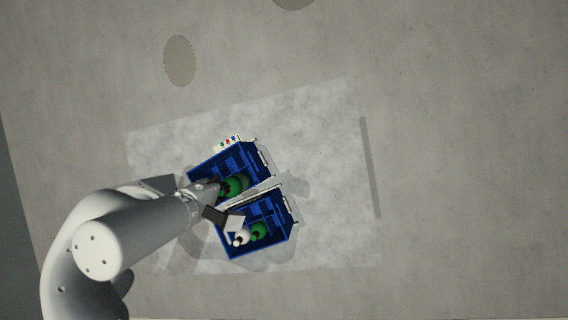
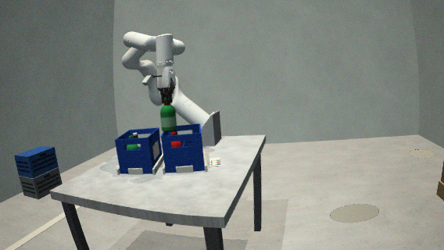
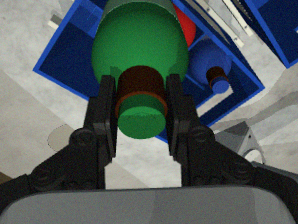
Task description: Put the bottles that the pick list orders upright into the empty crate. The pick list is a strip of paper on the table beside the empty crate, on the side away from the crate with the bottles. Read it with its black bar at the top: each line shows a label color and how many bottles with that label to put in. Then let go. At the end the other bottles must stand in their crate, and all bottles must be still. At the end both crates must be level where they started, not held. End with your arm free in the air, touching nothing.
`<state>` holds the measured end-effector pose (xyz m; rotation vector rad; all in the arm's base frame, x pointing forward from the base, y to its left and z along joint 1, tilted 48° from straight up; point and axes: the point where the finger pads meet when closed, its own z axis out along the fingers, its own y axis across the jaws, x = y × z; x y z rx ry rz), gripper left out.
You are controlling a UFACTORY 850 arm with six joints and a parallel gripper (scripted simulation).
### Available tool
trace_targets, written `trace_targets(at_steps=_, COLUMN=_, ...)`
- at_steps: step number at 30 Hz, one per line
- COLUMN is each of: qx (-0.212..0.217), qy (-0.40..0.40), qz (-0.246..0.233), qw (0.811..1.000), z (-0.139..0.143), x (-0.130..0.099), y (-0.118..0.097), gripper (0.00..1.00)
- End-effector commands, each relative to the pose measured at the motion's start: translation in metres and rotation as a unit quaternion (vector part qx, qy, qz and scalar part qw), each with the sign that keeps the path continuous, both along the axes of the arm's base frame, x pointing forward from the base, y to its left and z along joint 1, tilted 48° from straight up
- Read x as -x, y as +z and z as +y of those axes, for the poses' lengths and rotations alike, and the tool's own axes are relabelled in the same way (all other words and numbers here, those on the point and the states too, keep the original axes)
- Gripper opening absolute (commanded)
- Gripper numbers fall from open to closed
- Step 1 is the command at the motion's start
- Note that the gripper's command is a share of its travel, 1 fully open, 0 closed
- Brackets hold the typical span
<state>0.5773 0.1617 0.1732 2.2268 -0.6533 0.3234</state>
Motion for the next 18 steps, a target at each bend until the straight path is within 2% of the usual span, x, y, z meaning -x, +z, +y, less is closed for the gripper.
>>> trace_targets(at_steps=1, qx=0.000, qy=0.000, qz=-0.001, qw=1.000, z=0.0044, x=-0.0041, y=-0.0033, gripper=0.00)
trace_targets(at_steps=6, qx=0.000, qy=0.000, qz=-0.001, qw=1.000, z=0.0109, x=-0.0109, y=-0.0103, gripper=0.00)
trace_targets(at_steps=18, qx=0.000, qy=0.000, qz=-0.001, qw=1.000, z=0.0108, x=-0.0108, y=-0.0102, gripper=0.00)
